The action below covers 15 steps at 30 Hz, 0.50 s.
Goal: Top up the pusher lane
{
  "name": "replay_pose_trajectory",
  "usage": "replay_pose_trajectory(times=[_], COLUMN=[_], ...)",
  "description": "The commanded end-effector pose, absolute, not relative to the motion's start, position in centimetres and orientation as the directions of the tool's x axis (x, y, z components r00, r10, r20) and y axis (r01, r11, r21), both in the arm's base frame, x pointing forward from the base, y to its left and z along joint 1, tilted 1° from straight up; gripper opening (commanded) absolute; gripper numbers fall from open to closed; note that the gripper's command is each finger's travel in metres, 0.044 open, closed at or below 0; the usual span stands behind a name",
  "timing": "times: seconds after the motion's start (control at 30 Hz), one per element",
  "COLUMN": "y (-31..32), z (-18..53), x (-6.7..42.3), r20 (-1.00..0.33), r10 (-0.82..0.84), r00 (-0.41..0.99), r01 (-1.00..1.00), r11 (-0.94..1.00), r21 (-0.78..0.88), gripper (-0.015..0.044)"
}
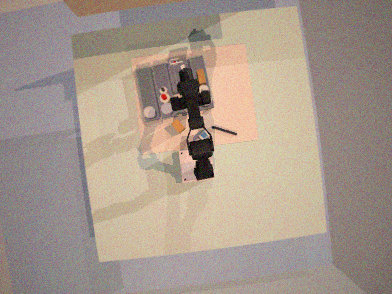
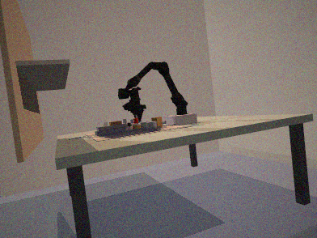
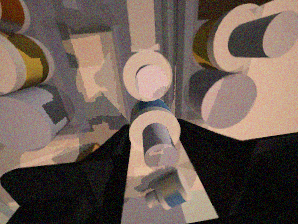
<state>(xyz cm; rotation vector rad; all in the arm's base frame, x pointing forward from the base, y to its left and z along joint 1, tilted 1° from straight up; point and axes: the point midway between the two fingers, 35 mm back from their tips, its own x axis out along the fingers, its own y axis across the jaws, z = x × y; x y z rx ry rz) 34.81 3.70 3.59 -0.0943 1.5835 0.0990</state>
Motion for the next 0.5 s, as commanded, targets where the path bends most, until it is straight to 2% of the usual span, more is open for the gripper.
replay_pose_trajectory(times=[0.0,0.47], y=[3.83,3.85], z=[3.88,3.89], x=[35.56,35.75], r20=[-1.0,-1.0], r10=[0.008,0.008], r00=[0.014,0.014], r01=[-0.123,-0.123], r11=[0.992,0.992], r21=[0.006,0.006], gripper=[0.0,0.0])
